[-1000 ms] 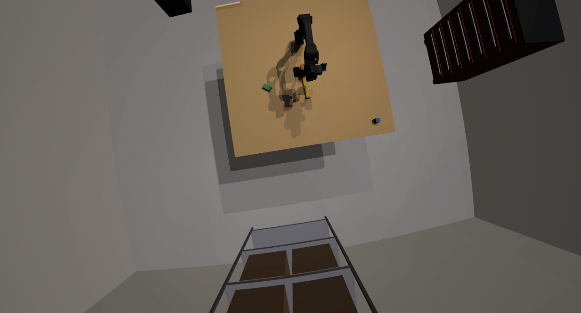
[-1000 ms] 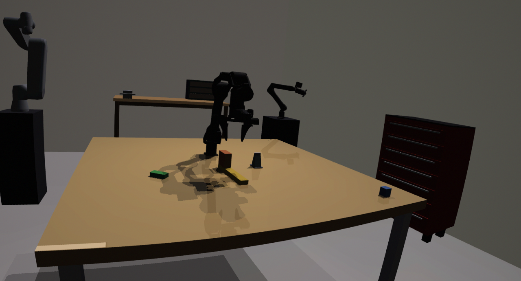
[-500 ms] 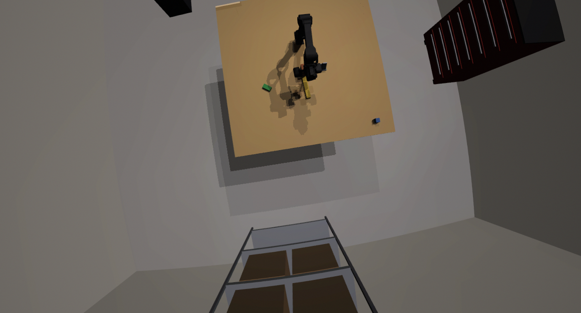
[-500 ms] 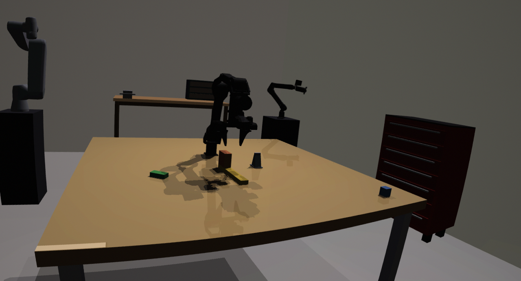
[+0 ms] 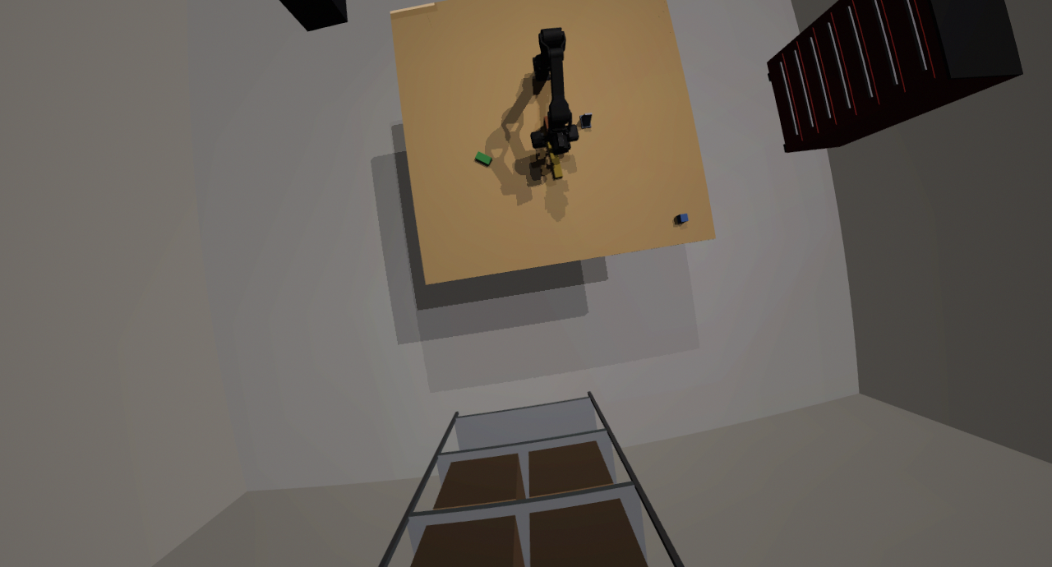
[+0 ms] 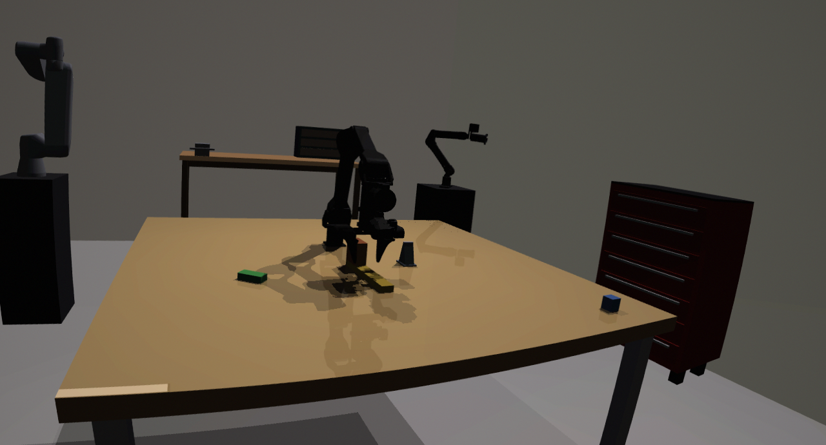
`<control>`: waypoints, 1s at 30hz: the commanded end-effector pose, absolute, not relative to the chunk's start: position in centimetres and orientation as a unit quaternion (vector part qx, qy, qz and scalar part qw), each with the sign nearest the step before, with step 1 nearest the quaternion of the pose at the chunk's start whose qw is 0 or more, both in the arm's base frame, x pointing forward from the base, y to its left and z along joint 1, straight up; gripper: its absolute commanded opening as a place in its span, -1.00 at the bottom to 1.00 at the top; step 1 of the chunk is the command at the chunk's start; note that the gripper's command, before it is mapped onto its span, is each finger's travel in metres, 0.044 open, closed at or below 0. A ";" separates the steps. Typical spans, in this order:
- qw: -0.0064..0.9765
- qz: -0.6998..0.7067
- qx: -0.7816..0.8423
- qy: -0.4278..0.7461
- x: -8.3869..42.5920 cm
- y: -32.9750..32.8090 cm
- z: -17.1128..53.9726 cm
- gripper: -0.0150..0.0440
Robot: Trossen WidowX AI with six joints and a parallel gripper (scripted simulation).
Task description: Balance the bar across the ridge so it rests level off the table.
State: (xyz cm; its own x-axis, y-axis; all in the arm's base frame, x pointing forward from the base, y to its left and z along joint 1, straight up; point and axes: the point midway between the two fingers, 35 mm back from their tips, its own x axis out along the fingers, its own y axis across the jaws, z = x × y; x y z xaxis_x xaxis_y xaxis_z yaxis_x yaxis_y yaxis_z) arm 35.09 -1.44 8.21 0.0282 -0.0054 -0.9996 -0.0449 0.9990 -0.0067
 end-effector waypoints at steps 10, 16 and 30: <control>0.719 0.017 -0.018 0.695 35.2 -1.4 6.6 0.58; 0.719 0.017 -0.018 0.695 35.2 -1.4 5.7 0.58; 0.719 0.017 -0.018 0.695 35.2 -1.4 5.1 0.58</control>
State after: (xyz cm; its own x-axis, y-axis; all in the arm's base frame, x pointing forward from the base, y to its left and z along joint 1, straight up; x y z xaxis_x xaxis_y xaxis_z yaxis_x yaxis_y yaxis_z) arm 35.17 -1.45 5.15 0.0335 -0.0056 -0.9994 -0.0450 0.9990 -0.0071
